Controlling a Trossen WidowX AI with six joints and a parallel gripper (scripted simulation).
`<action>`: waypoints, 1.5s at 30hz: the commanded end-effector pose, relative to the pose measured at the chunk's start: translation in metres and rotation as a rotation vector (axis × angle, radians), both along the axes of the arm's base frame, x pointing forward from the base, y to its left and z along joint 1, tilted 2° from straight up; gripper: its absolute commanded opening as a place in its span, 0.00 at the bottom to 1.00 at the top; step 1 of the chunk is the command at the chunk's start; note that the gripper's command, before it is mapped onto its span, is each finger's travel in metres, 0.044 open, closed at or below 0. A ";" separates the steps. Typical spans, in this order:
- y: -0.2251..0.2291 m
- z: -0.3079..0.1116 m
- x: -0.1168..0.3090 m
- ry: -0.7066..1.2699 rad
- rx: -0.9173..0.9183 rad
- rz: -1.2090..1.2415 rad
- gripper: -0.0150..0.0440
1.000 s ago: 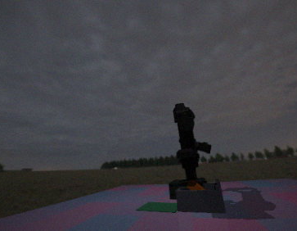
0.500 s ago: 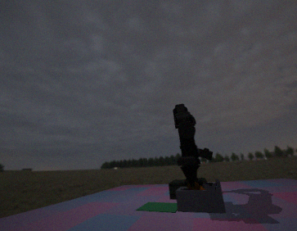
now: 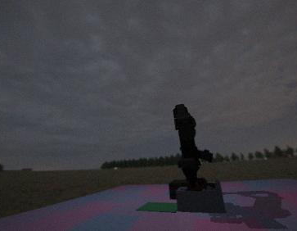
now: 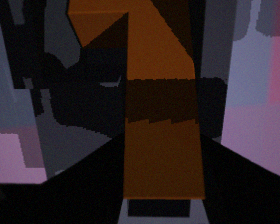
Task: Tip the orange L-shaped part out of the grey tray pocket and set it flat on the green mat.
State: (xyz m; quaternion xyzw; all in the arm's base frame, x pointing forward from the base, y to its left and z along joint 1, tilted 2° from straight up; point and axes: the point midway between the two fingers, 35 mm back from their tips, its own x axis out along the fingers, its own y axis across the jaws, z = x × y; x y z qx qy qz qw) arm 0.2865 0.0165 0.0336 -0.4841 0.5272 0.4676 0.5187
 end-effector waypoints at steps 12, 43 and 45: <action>0.000 0.001 0.000 -0.001 0.000 0.000 0.25; 0.001 0.045 0.000 -0.001 -0.003 0.004 0.25; 0.001 0.048 0.000 -0.001 -0.003 0.004 0.25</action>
